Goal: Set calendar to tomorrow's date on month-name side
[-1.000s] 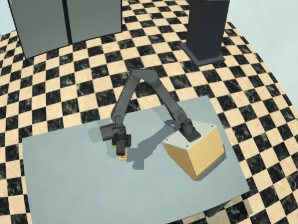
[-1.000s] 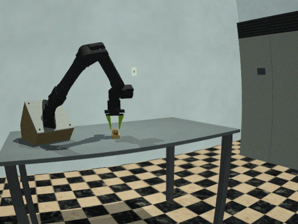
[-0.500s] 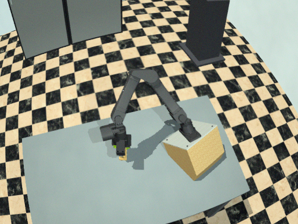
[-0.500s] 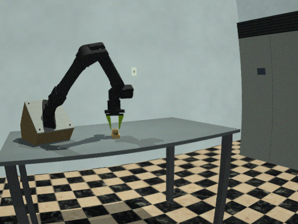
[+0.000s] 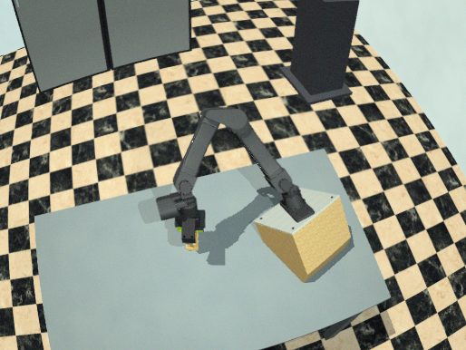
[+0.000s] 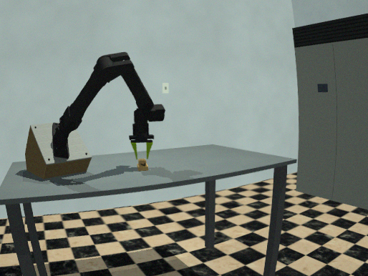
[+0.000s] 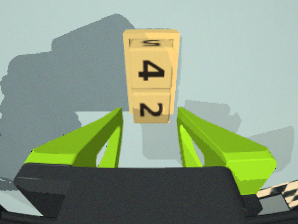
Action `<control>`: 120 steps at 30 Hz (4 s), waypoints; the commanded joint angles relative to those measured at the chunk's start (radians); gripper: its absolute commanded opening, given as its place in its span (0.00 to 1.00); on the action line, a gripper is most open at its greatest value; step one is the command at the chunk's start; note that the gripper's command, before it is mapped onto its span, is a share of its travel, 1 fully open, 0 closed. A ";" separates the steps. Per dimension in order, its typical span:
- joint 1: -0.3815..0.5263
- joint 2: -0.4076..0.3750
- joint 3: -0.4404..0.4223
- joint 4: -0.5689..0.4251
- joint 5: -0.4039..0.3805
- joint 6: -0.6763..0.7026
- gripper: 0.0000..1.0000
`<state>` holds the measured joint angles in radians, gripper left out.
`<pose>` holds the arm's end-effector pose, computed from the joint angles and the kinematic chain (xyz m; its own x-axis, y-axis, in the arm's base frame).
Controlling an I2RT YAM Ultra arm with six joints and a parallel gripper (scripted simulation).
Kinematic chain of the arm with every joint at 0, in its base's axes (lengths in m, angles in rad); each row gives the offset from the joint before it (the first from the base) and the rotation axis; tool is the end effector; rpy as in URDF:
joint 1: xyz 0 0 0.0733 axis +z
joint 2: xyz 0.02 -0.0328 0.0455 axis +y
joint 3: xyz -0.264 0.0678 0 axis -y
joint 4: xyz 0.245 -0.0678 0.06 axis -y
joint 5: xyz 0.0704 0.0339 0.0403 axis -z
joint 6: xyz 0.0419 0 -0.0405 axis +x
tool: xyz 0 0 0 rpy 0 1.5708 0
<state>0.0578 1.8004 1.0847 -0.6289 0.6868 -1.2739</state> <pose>0.3281 -0.0065 0.1602 -0.3777 -0.7625 0.5253 -0.9019 0.1744 -0.3952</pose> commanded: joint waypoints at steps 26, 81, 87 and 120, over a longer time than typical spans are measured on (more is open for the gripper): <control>0.023 0.001 0.028 -0.008 -0.011 0.009 0.45; 0.003 0.009 -0.009 0.059 -0.016 -0.028 0.45; -0.029 0.044 -0.021 0.101 -0.020 -0.050 0.45; -0.030 0.028 -0.019 0.130 -0.024 -0.069 0.45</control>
<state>0.0074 1.8553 1.0565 -0.5060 0.6754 -1.3338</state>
